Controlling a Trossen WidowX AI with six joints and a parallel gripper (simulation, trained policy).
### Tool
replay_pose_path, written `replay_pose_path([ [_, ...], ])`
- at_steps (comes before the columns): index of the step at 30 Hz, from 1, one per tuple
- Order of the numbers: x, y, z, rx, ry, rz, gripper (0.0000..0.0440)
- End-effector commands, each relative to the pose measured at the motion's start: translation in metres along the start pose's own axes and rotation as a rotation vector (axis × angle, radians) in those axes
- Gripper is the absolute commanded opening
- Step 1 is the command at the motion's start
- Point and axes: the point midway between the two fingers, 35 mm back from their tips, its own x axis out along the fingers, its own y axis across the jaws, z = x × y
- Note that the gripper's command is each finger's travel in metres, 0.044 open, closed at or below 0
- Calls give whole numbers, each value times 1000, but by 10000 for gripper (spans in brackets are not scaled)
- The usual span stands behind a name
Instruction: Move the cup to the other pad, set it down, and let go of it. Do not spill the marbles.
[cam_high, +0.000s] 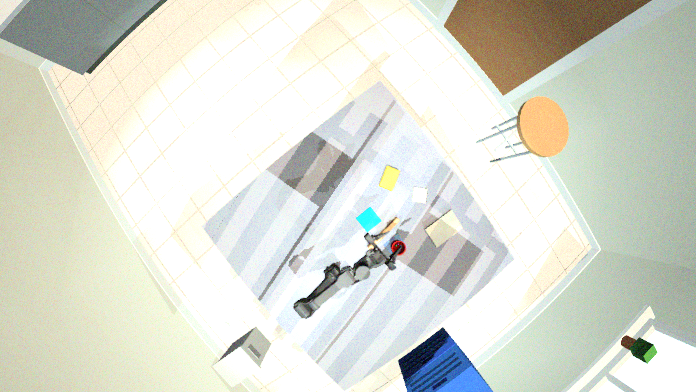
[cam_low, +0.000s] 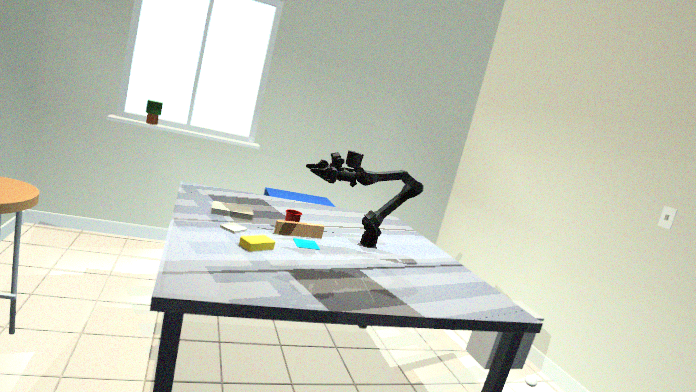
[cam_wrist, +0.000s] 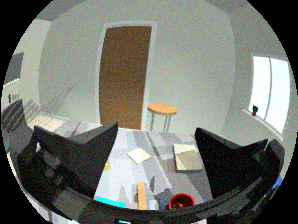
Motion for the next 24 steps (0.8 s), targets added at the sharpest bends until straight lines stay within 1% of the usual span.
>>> replay_pose_path([
  [1,0,-1,0,0,4,-5,374],
  [11,7,-3,-8,8,100,-37,111],
  [13,9,-3,-11,11,127,-39,71],
  [16,12,0,-14,18,165,-35,68],
  [24,21,7,-20,44,274,-20,86],
])
